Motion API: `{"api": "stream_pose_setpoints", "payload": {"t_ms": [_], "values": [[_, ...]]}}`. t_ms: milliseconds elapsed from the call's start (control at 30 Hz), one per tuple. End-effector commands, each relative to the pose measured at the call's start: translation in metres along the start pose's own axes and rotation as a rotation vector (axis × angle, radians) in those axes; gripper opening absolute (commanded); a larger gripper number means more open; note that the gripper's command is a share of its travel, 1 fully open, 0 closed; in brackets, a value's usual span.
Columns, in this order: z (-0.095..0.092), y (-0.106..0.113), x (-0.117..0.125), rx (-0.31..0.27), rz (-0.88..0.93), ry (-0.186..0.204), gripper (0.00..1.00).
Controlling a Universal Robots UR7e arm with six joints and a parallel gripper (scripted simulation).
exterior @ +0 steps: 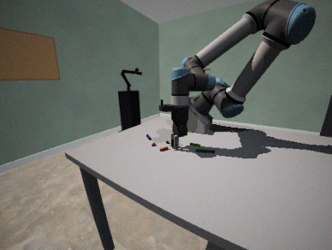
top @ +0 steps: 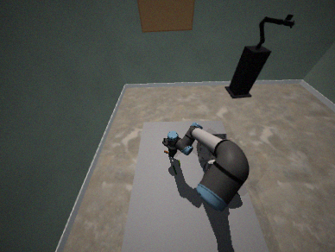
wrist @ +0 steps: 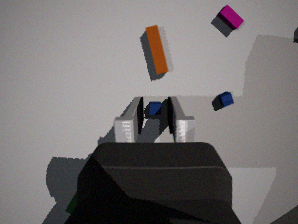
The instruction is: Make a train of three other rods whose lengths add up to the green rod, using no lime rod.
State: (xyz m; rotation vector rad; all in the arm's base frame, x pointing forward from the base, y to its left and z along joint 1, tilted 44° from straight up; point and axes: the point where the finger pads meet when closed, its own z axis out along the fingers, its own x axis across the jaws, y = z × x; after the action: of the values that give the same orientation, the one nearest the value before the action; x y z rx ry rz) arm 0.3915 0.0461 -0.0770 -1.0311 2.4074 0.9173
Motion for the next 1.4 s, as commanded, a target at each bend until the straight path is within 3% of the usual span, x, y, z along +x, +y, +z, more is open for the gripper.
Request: {"api": "stream_pose_setpoints", "payload": {"t_ms": [0,1267,1300,1367], "values": [[0.0024,-0.0004,-0.0001,0.001,0.000,0.000,0.54],[0.0028,-0.0004,-0.0001,0.001,0.000,0.000,0.54],[0.0028,-0.0004,-0.0001,0.001,0.000,0.000,0.24],[0.0028,-0.0004,-0.0001,0.001,0.000,0.000,0.24]]}}
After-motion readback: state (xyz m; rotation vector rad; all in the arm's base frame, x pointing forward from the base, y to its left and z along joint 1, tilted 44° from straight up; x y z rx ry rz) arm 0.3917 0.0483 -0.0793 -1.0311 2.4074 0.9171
